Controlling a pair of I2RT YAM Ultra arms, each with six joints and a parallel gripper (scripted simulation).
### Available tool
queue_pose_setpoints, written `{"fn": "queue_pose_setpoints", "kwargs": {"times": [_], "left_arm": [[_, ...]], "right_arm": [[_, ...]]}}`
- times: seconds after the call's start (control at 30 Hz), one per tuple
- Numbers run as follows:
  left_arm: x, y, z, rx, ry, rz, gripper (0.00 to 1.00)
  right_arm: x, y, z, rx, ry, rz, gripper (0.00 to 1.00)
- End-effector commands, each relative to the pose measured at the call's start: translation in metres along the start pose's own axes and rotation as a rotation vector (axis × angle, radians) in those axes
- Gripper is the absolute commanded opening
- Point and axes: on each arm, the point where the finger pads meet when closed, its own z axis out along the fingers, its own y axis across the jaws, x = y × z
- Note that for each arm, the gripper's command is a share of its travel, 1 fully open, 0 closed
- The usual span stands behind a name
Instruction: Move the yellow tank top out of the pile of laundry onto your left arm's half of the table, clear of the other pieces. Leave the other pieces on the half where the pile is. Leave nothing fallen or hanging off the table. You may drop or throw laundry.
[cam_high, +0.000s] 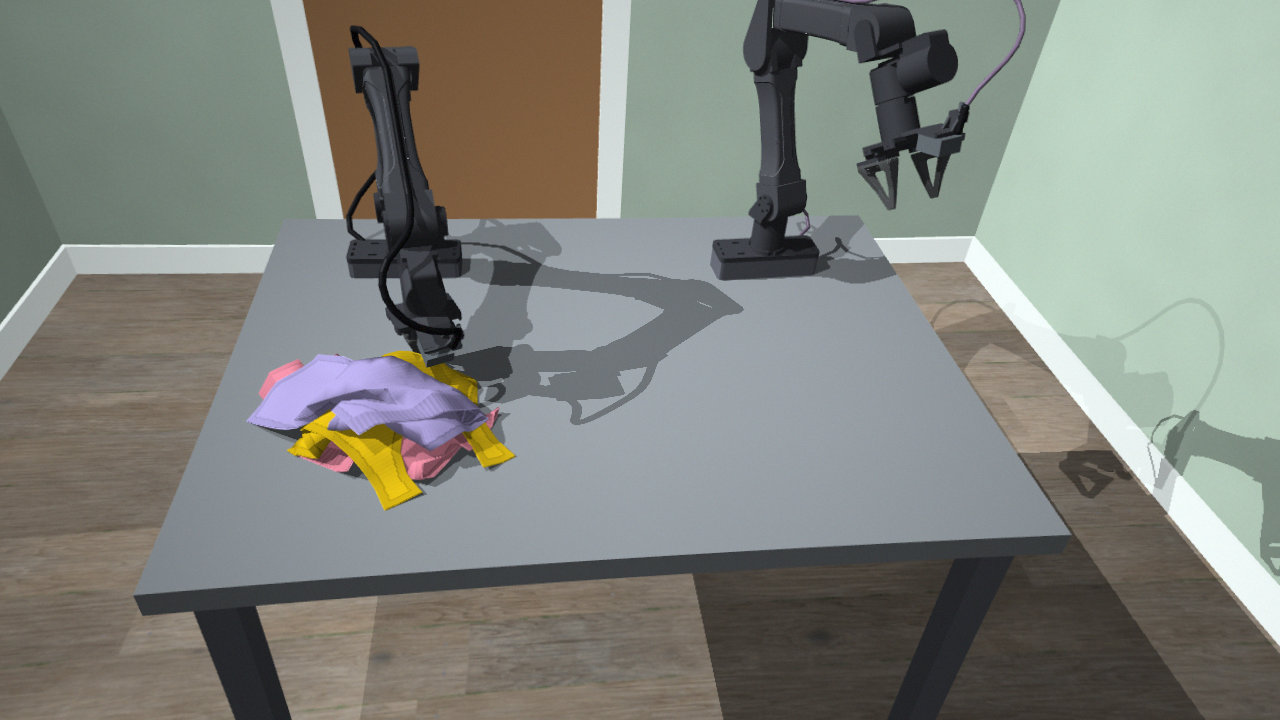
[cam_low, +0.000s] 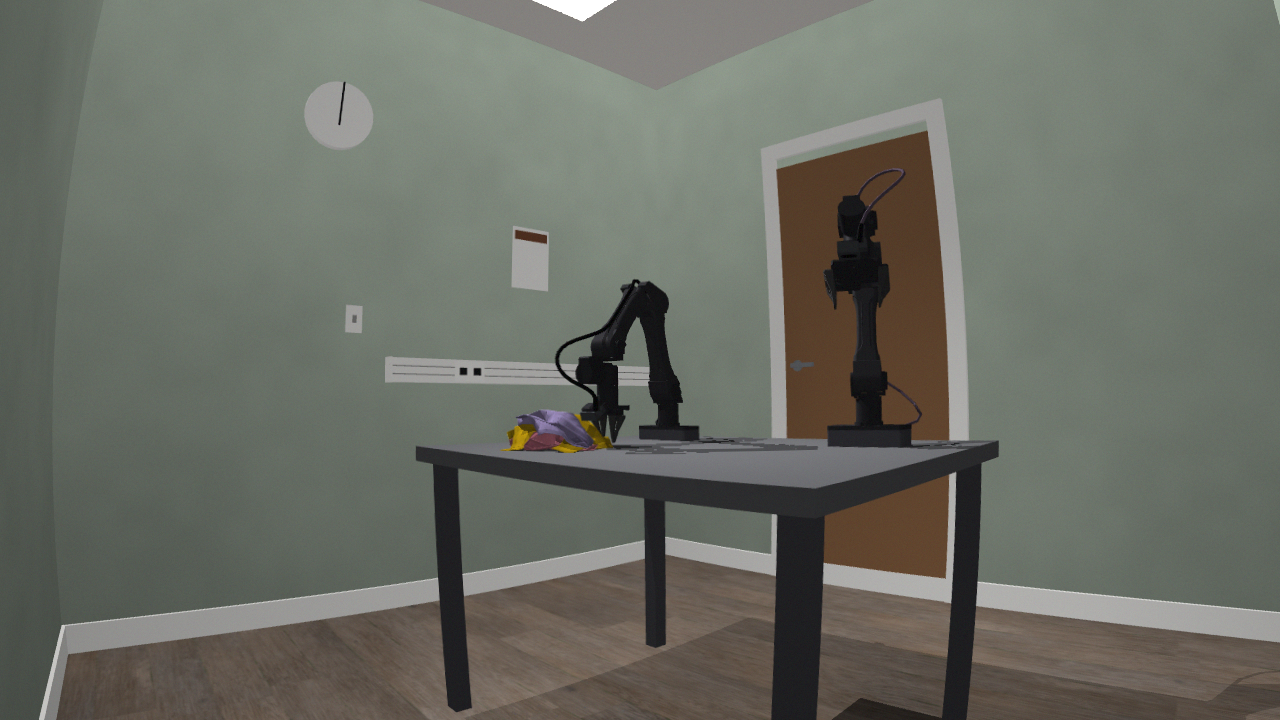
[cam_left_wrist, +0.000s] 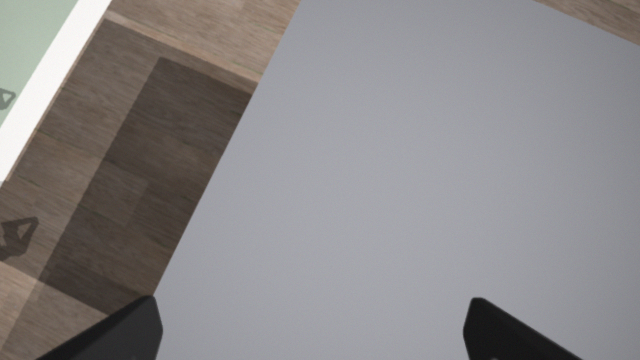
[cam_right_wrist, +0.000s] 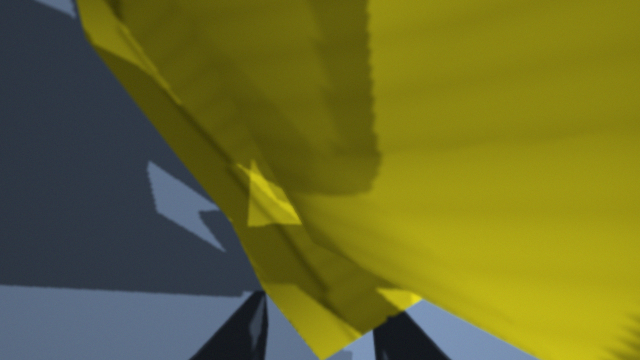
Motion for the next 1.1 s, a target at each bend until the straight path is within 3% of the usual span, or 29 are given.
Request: {"fn": "queue_pose_setpoints", "kwargs": {"times": [0.0,0.27,0.3,1.07], "left_arm": [[-0.017,-0.001,-0.02,-0.001,-0.079,0.011,0.92],[-0.017,-0.001,-0.02,-0.001,-0.079,0.011,0.92],[-0.017,-0.001,-0.02,-0.001,-0.079,0.011,0.92],[-0.017,-0.001,-0.02,-0.001,-0.078,0.011,0.92]], "right_arm": [[-0.008,-0.001,-0.007,0.001,-0.04,0.0,0.33],[0.0,0.001,-0.003,-0.004,-0.012,-0.004,0.33],[-0.002,0.001,-0.004,-0.003,-0.014,-0.005,0.14],[-0.001,0.002,-0.001,-0.004,-0.006,-0.009,0.14]]}}
